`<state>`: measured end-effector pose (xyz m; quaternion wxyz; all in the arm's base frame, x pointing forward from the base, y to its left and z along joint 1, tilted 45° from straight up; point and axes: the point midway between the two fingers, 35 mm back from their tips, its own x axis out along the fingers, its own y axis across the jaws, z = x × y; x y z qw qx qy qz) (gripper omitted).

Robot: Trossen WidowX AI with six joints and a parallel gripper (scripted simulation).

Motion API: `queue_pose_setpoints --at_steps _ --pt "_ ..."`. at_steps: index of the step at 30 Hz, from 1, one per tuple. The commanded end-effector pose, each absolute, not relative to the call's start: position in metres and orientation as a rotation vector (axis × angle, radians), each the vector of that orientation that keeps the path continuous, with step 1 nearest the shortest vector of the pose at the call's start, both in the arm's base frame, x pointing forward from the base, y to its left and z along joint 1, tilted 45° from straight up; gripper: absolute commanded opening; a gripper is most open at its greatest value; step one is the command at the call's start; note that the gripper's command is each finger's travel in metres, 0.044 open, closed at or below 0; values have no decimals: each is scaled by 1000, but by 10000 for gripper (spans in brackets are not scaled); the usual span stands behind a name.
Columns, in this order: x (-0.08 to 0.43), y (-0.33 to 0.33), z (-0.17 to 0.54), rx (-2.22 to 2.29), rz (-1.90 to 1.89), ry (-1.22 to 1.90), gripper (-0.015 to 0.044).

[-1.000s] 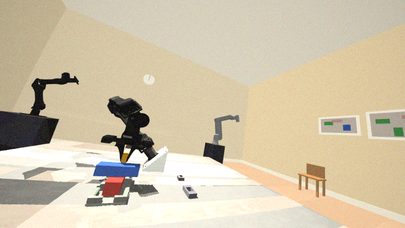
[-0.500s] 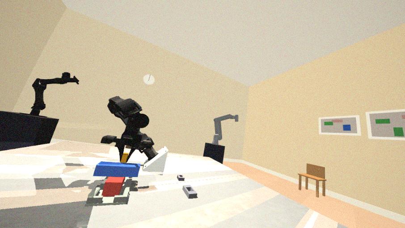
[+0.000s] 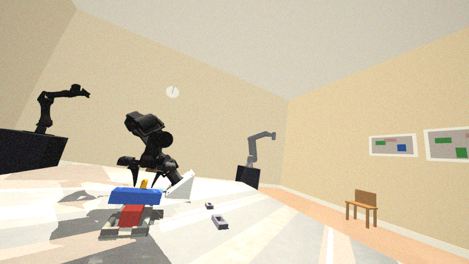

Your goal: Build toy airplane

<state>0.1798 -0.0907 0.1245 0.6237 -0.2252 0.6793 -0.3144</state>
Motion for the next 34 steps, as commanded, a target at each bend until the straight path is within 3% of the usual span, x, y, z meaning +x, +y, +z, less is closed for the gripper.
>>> queue_pose_setpoints --at_steps 1,6,34 --pt "184 -77 138 -520 -689 1537 260" --pt "185 -42 174 -537 -607 1495 260" --pt "189 -43 174 -539 -613 1501 260"
